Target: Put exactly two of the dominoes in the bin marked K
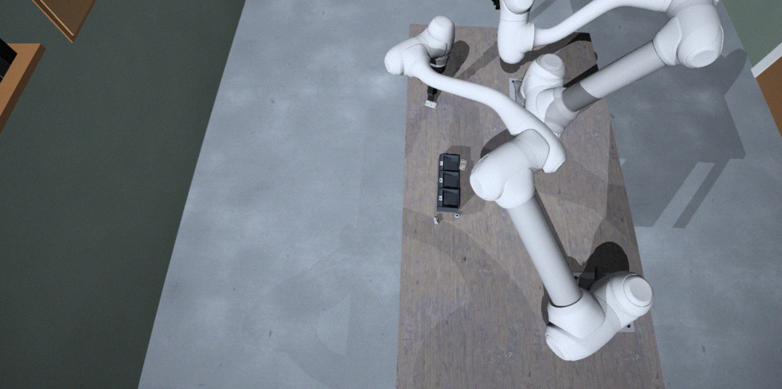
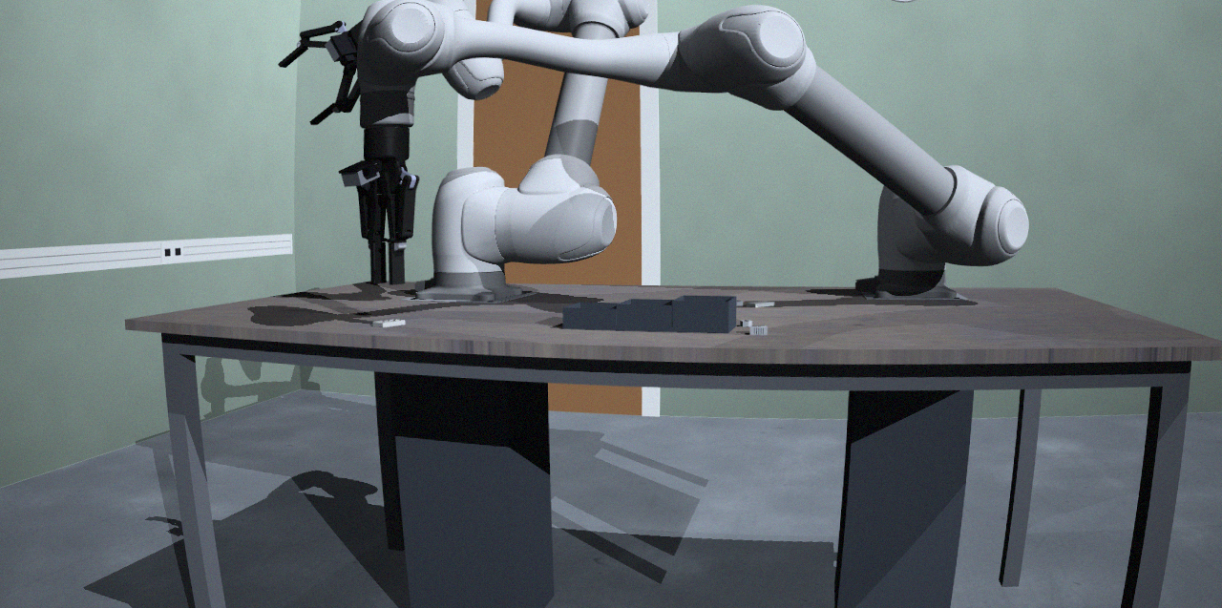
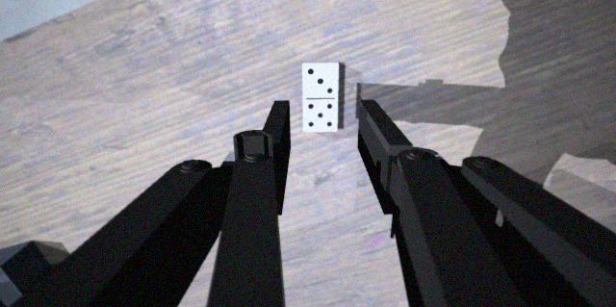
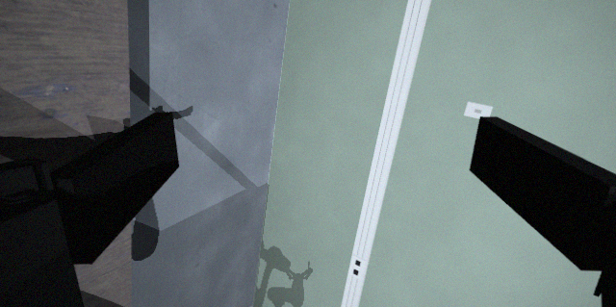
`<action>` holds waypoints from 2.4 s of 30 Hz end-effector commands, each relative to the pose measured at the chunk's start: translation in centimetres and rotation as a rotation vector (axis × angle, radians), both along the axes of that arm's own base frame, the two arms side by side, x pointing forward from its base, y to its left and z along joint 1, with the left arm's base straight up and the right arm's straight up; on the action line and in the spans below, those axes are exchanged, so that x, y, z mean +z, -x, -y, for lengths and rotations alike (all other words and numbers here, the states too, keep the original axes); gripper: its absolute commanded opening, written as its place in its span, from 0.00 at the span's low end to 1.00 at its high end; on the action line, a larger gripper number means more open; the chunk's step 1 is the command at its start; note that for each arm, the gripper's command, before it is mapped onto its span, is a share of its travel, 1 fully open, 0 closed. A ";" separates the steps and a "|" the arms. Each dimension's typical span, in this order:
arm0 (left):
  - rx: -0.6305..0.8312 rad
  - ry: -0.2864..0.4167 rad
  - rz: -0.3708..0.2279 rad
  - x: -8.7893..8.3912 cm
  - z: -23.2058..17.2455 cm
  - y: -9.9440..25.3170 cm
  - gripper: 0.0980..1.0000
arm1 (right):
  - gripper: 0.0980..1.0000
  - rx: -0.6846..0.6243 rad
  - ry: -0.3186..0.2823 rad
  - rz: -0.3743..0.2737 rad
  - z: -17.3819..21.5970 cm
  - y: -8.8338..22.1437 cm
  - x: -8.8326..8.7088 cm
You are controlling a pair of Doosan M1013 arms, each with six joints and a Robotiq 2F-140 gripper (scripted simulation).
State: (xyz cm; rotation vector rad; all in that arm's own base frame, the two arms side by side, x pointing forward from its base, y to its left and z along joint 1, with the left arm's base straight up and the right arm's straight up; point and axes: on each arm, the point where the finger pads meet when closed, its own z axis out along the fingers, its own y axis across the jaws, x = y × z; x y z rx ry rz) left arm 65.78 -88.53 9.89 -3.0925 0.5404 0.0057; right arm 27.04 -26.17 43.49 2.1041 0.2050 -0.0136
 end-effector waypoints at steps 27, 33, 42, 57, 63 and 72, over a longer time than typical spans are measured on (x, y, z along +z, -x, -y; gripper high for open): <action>0.004 0.007 0.008 0.6 -0.1 -0.4 0.25 | 1.00 0.004 0.003 -0.001 0.1 0.1 0.0; 0.004 0.007 0.008 0.6 -0.1 -0.4 0.25 | 1.00 0.004 0.003 -0.001 0.1 0.1 0.0; 0.004 0.007 0.008 0.6 -0.1 -0.4 0.25 | 1.00 0.004 0.003 -0.001 0.1 0.1 0.0; 0.004 0.001 0.004 -5.6 -0.2 -0.4 0.25 | 1.00 0.004 0.003 -0.001 0.1 0.1 0.0; 0.004 0.005 0.007 -5.4 0.0 -0.5 0.25 | 1.00 0.004 0.003 -0.001 0.1 0.1 0.0; 0.004 0.004 0.006 -5.3 -0.1 -0.4 0.25 | 1.00 0.004 0.003 -0.001 0.1 0.1 0.0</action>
